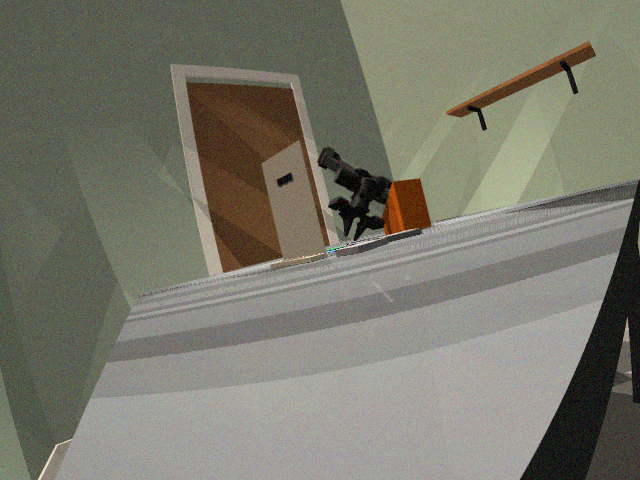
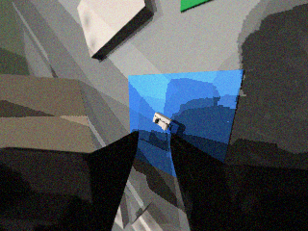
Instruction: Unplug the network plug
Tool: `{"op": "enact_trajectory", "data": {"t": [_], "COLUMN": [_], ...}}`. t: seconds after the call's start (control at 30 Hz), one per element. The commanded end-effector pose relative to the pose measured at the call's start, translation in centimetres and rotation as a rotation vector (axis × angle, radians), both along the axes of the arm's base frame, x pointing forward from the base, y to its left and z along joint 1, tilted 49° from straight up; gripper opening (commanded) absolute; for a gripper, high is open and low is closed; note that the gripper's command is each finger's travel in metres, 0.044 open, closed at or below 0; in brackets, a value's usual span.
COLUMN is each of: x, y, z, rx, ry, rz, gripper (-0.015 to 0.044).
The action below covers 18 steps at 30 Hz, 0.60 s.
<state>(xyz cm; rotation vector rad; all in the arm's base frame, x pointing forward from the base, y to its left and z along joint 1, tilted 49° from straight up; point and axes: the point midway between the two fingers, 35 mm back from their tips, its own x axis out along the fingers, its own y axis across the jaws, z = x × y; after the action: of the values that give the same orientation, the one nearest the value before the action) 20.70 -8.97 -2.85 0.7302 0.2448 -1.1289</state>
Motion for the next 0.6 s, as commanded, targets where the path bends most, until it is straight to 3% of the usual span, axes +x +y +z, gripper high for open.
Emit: {"op": "enact_trajectory", "data": {"t": [0.0,0.57], "x": [0.09,-0.45], "y": [0.25,1.09], "z": [0.31,0.83], "rx": [-0.001,-0.001], "ry": [-0.012,-0.01], "rz": [-0.002,0.0], "gripper": [0.0156,0.0156]}}
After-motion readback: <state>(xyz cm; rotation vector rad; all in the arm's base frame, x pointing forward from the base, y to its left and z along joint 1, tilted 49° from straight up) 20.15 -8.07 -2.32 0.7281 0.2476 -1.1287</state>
